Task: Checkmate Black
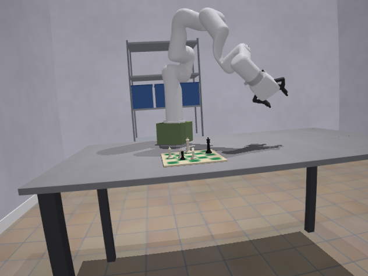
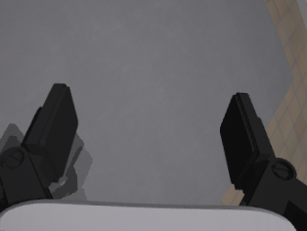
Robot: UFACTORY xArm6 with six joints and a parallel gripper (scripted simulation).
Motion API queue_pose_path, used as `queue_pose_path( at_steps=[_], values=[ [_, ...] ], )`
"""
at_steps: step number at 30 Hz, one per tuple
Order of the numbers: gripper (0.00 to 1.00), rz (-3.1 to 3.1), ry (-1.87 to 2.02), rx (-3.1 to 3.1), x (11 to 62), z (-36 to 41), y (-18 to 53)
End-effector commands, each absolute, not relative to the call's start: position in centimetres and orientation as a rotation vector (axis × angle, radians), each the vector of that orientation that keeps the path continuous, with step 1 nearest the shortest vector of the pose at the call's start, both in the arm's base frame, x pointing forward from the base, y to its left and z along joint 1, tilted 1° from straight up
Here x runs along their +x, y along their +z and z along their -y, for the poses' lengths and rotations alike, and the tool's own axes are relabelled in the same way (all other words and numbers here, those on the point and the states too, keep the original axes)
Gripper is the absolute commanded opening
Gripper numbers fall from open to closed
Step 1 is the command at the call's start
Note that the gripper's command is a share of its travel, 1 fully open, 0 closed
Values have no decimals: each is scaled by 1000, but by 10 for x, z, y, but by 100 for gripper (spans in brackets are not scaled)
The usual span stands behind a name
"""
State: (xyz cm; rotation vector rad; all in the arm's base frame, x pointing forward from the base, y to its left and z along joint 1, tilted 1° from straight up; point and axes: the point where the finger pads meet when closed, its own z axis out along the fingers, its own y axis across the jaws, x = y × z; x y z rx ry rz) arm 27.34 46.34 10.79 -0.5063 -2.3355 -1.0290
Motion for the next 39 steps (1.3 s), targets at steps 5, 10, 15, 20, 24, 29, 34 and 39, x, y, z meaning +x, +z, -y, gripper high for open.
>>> queue_pose_path(
  at_steps=[5, 10, 15, 20, 24, 29, 34, 39],
  values=[
    [100, 2209, -1070, -618, 289, -389, 99],
    [100, 2162, -1081, -662, 294, -364, 94],
    [100, 2067, -1099, -746, 304, -314, 84],
    [100, 2019, -1106, -787, 310, -289, 79],
    [100, 1970, -1114, -827, 315, -264, 75],
    [100, 1867, -1126, -907, 326, -213, 65],
    [100, 1813, -1132, -945, 331, -187, 60],
    [100, 1699, -1142, -1025, 342, -133, 49]
  ],
)
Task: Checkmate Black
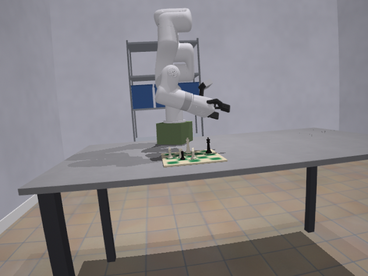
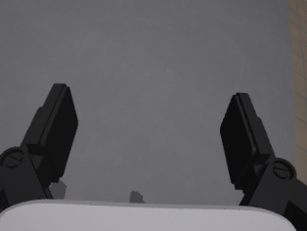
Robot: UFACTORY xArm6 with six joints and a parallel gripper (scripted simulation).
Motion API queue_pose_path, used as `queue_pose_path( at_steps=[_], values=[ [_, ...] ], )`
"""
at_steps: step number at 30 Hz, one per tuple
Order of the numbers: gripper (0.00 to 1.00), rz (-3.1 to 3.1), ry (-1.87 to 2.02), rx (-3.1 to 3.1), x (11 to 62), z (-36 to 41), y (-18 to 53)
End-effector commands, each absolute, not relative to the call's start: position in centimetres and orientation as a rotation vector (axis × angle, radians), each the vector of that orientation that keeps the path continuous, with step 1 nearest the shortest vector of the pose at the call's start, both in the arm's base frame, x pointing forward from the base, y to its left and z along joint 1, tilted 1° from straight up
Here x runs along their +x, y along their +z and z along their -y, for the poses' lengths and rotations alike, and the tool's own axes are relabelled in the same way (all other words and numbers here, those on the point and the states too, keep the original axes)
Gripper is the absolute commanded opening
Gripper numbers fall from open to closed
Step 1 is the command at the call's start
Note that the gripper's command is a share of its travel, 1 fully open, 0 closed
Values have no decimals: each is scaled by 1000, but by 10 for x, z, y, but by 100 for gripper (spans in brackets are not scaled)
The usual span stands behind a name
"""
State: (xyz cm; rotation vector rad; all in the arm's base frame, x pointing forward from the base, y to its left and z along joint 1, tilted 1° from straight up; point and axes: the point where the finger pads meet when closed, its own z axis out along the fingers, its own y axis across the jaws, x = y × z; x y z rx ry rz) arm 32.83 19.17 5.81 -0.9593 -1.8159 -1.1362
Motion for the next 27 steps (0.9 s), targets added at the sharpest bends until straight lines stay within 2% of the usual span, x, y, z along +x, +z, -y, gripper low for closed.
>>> queue_pose_path(
  at_steps=[1, 27],
  values=[
    [100, 1699, -1142, -1025, 342, -131, 49],
    [100, 1294, -1149, -1266, 382, 58, 12]
  ],
)
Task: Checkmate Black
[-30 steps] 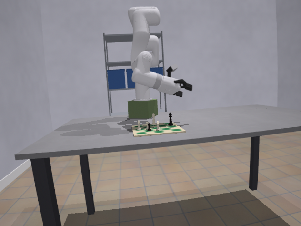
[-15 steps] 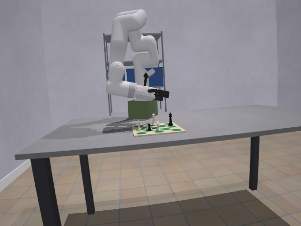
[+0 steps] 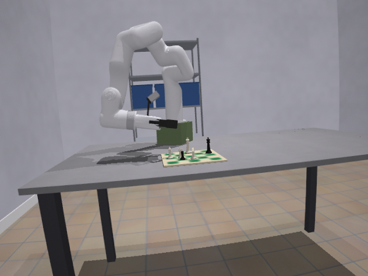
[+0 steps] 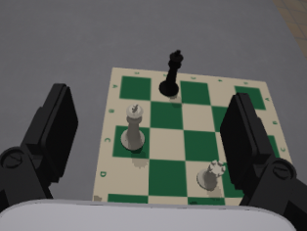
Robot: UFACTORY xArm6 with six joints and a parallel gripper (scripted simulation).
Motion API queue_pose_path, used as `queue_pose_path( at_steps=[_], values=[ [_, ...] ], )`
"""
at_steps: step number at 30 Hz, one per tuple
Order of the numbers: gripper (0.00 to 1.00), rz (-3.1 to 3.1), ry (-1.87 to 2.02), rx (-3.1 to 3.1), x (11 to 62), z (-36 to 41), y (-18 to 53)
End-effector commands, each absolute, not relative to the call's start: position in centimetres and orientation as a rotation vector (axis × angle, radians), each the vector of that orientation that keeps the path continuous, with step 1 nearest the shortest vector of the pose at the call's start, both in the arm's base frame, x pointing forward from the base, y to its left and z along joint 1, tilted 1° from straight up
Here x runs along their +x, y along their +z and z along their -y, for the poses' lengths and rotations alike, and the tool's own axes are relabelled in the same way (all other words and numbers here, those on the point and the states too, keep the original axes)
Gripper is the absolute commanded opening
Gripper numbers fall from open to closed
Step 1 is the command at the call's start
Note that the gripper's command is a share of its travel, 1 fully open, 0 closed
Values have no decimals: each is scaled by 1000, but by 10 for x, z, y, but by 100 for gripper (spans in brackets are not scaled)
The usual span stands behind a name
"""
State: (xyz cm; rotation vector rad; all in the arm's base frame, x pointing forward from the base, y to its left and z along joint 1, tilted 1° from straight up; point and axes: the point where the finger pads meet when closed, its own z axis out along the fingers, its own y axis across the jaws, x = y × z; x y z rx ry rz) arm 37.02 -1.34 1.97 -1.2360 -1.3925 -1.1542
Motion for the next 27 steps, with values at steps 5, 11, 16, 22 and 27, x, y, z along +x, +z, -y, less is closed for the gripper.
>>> queue_pose_path(
  at_steps=[5, 11, 16, 22, 27],
  values=[
    [100, 1217, -1147, -1306, 390, 93, 5],
    [100, 1154, -1144, -1337, 396, 122, 0],
    [100, 1103, -1141, -1361, 400, 145, -5],
    [100, 1049, -1138, -1385, 406, 169, -9],
    [100, 1014, -1136, -1401, 409, 184, -12]
  ],
)
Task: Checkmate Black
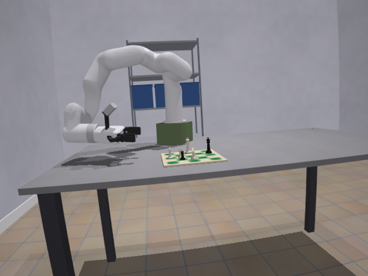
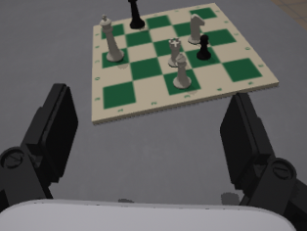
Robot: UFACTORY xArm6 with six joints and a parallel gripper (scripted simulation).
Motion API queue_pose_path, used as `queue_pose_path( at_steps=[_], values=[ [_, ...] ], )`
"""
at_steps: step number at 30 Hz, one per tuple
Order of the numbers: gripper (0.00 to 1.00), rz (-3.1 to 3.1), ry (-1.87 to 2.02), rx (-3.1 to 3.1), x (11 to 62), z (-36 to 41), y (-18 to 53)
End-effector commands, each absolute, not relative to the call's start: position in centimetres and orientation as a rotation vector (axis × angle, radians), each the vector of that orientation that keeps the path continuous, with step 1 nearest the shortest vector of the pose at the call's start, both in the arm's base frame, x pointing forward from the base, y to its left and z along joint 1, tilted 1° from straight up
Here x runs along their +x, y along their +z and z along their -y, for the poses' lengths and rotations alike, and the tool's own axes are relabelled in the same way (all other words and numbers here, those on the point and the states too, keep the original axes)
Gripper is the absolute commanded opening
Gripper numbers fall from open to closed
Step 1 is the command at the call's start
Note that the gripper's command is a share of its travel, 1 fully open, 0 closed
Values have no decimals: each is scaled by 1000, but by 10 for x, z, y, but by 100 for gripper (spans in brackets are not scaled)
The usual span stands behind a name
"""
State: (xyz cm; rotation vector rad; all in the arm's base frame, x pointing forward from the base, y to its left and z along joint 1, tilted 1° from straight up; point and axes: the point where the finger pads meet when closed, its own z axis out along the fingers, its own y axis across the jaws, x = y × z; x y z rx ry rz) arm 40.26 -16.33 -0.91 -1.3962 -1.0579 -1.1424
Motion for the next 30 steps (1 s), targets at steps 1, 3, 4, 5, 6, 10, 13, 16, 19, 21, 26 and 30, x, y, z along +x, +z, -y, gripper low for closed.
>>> queue_pose_path(
  at_steps=[1, 3, 4, 5, 6, 10, 13, 16, 19, 21, 26, 30],
  values=[
    [100, 1006, -1135, -1404, 410, 188, -13],
    [100, 1006, -1135, -1404, 410, 188, -13],
    [100, 999, -1134, -1407, 410, 191, -13],
    [100, 994, -1134, -1409, 410, 193, -14],
    [100, 990, -1134, -1410, 410, 194, -14],
    [100, 985, -1133, -1413, 411, 197, -15],
    [100, 985, -1133, -1413, 411, 197, -15],
    [100, 985, -1133, -1413, 411, 197, -15],
    [100, 985, -1133, -1413, 411, 197, -15],
    [100, 985, -1133, -1413, 411, 197, -15],
    [100, 985, -1133, -1413, 411, 197, -15],
    [100, 985, -1133, -1413, 411, 197, -15]
  ],
)
